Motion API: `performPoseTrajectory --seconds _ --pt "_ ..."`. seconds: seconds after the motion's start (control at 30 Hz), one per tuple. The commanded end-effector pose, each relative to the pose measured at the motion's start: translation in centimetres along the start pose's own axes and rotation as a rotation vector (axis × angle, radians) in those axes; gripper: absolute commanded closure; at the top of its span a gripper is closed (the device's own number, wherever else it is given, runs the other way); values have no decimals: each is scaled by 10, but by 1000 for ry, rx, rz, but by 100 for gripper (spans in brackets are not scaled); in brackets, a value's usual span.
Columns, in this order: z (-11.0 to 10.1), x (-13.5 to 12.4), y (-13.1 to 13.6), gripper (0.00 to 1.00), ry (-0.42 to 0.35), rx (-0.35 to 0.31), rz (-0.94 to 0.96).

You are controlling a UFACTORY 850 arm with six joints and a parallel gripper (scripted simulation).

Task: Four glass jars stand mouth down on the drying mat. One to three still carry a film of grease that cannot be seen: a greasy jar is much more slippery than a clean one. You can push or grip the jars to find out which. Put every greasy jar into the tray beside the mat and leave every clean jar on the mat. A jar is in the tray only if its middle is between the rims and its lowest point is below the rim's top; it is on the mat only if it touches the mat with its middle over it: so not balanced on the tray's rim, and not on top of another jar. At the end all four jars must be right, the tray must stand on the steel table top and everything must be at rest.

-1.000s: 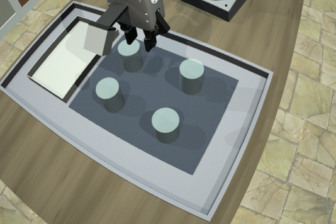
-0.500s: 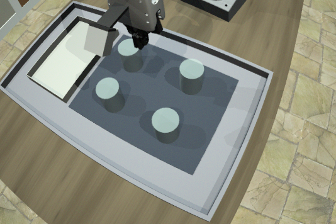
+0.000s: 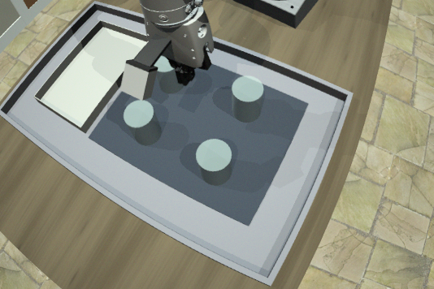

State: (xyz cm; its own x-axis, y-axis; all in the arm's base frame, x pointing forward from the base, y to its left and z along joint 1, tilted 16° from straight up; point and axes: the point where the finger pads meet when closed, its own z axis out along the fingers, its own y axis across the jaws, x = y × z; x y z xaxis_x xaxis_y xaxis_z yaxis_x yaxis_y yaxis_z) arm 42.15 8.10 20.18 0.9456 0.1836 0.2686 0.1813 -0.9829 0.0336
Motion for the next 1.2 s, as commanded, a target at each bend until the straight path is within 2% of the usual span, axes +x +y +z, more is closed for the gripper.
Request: performPoseTrajectory --seconds 0.0,0.07,0.27,0.37,0.57,0.63,0.97,1.17 --pt "5 7 28 100 4 -3 0" --pt "5 7 28 100 4 -3 0" --pt "5 15 77 100 4 -3 0" --pt "5 15 77 100 4 -3 0" --pt "33 15 77 100 4 -3 0" --pt "33 15 77 100 4 -3 0" --pt "81 15 77 100 4 -3 0" --pt "81 15 77 100 4 -3 0"
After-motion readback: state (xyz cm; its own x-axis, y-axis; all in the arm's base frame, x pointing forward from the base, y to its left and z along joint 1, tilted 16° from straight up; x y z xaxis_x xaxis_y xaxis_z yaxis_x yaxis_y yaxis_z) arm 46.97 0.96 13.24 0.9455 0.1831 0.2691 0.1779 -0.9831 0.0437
